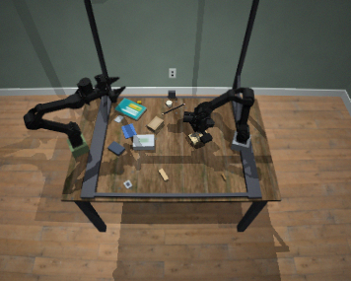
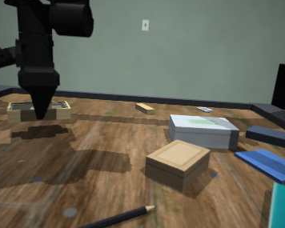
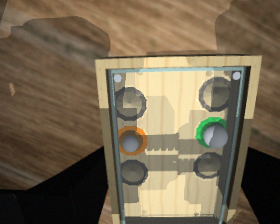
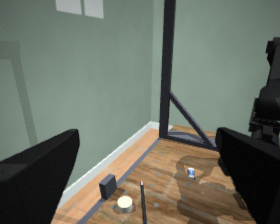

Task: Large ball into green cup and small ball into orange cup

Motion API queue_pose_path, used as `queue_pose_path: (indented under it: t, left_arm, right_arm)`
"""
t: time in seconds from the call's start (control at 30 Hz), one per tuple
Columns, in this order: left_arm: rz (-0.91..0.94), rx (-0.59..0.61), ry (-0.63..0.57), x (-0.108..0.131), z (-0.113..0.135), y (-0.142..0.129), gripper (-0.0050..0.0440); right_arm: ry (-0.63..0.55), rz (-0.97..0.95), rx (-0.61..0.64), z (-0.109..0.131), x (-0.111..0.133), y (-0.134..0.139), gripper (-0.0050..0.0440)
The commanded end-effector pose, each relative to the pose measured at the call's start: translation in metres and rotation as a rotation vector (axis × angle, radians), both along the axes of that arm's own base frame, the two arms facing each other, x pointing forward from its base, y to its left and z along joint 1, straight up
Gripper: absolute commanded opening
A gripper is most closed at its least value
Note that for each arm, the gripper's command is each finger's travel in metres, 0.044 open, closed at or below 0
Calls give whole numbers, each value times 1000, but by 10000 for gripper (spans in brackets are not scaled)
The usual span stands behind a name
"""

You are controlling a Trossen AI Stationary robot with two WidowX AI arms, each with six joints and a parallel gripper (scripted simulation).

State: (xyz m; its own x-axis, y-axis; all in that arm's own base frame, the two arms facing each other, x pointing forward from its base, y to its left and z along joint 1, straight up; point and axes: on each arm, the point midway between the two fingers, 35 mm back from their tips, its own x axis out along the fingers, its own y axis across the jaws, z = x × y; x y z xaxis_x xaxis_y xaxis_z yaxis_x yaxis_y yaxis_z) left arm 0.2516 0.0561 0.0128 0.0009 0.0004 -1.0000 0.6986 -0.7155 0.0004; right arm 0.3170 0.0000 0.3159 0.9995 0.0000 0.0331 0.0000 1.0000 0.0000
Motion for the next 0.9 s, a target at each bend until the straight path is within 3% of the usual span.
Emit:
queue_pose_path:
  t: [0.0, 0.77, 0.87]
  left_arm:
    - [2, -3, -4, 0, -6, 0, -50]
    - [4, -4, -6, 1, -33, 0, -50]
    - [4, 1, -28, 8, -27, 2, -50]
  right_arm:
    - [-17, 0, 0, 7, -1, 0, 400]
    - [-17, 0, 0, 7, -1, 0, 400]
    - [-17, 0, 0, 7, -1, 0, 400]
